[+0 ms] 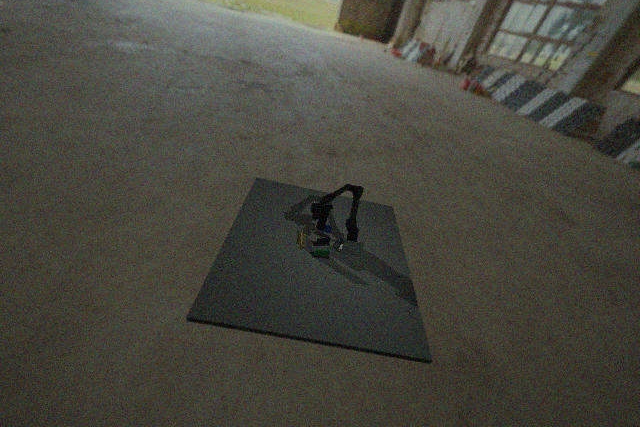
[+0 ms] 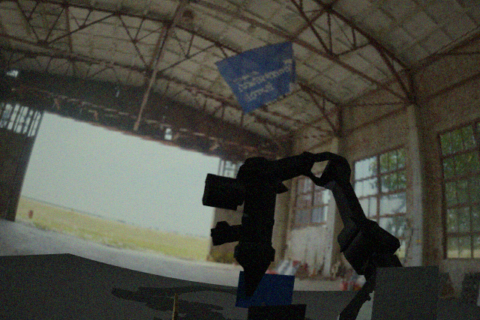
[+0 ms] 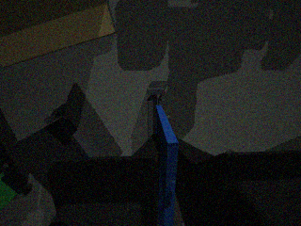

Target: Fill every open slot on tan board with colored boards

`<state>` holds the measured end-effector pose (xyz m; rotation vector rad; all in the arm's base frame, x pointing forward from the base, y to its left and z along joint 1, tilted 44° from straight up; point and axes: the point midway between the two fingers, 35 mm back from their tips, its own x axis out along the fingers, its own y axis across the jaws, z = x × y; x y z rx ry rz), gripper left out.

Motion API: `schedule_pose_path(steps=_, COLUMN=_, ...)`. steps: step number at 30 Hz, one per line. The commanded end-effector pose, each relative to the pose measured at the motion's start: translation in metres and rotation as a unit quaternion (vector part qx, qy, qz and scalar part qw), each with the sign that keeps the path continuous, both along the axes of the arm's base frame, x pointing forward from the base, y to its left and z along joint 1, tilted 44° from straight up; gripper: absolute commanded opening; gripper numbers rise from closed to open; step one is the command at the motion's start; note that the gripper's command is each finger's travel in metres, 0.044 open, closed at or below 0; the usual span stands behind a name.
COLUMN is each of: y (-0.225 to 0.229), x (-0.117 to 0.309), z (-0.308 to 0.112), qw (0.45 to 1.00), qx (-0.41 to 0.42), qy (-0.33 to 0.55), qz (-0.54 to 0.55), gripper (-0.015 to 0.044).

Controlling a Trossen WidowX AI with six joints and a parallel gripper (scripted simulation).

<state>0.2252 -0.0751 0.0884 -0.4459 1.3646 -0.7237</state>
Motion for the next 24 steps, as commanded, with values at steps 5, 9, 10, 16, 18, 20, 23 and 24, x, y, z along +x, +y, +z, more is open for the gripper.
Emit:
schedule_pose_path(steps=5, y=0.012, x=0.001, z=0.014, qw=1.0, qx=0.002, qy=-0.004, qz=-0.001, gripper=0.0)
schedule_pose_path(steps=9, y=0.019, x=0.0, z=0.02, qw=1.0, qx=0.003, qy=-0.003, qz=-0.001, gripper=0.0)
schedule_pose_path(steps=10, y=0.02, x=0.0, z=0.022, qw=1.0, qx=0.003, qy=-0.003, qz=-0.001, gripper=0.0)
schedule_pose_path(steps=16, y=0.03, x=-0.001, z=0.032, qw=1.0, qx=0.003, qy=-0.003, qz=-0.001, gripper=0.0)
schedule_pose_path(steps=18, y=0.033, x=-0.001, z=0.035, qw=1.0, qx=0.003, qy=-0.003, qz=-0.001, gripper=0.0)
schedule_pose_path(steps=20, y=0.037, x=-0.001, z=0.039, qw=1.0, qx=0.003, qy=-0.003, qz=-0.001, gripper=0.0)
schedule_pose_path(steps=23, y=0.042, x=-0.001, z=0.044, qw=1.0, qx=0.003, qy=-0.003, qz=-0.001, gripper=0.0)
schedule_pose_path(steps=24, y=0.043, x=-0.001, z=0.045, qw=1.0, qx=0.003, qy=-0.003, qz=-0.001, gripper=0.0)
